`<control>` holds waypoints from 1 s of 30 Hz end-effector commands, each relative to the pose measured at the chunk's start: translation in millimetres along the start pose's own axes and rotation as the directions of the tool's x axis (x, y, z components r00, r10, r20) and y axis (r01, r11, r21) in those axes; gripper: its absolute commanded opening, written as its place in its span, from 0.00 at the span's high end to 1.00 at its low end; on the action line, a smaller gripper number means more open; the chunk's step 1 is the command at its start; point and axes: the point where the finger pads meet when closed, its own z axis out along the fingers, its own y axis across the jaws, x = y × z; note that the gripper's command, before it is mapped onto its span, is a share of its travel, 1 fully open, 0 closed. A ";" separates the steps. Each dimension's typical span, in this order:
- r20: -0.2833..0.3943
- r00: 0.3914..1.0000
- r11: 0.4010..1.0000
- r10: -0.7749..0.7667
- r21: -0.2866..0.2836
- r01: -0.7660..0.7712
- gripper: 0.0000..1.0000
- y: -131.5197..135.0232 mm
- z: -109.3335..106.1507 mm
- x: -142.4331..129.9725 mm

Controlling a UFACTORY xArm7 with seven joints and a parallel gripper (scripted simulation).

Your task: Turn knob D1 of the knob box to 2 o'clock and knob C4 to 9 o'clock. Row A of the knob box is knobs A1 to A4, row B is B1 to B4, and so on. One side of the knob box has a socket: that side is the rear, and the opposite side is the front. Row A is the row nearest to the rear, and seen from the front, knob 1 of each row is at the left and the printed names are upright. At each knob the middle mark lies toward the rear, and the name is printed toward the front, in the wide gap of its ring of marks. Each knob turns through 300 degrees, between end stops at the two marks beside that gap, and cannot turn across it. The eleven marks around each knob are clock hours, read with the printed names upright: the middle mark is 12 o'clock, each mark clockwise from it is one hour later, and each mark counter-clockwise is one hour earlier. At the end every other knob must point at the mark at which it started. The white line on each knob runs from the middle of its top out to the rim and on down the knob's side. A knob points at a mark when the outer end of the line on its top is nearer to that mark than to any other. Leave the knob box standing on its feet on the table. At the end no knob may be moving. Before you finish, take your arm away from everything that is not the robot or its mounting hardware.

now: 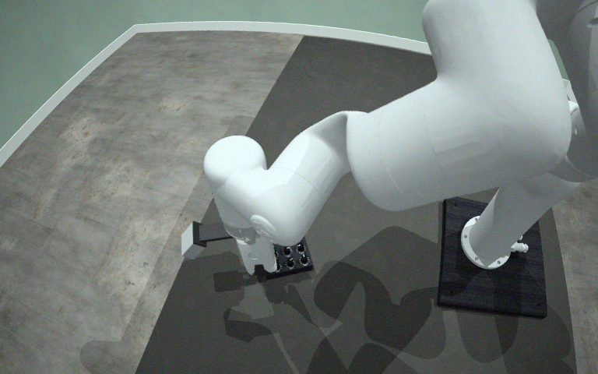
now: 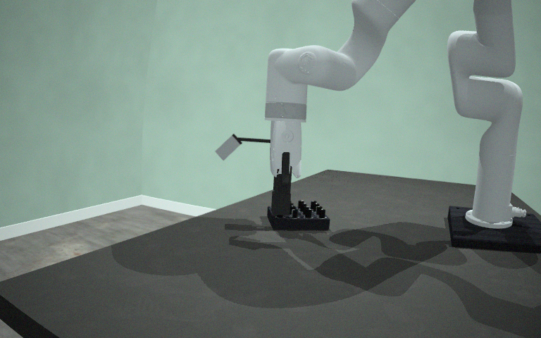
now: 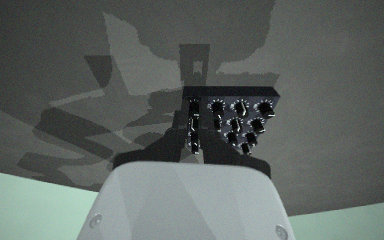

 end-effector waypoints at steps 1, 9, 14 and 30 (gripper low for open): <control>-0.004 1.000 1.000 0.001 0.000 -0.001 0.92 0.5 -1.4 1.4; -0.004 1.000 1.000 0.001 0.000 -0.001 0.81 0.5 -1.4 1.4; -0.004 1.000 1.000 0.001 0.000 -0.001 0.81 0.5 -1.4 1.4; -0.004 1.000 1.000 0.001 0.000 -0.001 0.81 0.5 -1.6 1.4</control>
